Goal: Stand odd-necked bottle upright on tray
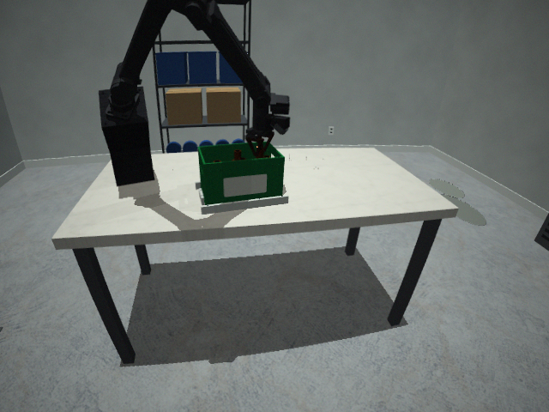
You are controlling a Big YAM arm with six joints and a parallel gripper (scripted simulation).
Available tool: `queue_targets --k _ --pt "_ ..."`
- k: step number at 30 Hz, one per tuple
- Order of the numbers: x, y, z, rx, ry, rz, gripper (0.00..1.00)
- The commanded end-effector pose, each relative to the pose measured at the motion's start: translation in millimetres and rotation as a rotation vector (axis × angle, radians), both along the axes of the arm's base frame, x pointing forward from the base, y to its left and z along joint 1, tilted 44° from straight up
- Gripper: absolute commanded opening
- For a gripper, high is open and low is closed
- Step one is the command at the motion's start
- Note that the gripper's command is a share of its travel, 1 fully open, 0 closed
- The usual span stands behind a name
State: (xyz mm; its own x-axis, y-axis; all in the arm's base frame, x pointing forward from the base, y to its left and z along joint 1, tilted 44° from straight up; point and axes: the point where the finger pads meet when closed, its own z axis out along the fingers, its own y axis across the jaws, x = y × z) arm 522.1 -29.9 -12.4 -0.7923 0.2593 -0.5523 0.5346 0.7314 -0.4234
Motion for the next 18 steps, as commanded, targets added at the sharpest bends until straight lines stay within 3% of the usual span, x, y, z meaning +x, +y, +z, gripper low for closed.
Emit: queue_targets --k 1,18 --pt "4.9 -0.5 -0.8 0.001 -0.003 0.012 0.61" --pt "5.5 -4.3 -0.8 0.001 -0.004 0.007 0.61"
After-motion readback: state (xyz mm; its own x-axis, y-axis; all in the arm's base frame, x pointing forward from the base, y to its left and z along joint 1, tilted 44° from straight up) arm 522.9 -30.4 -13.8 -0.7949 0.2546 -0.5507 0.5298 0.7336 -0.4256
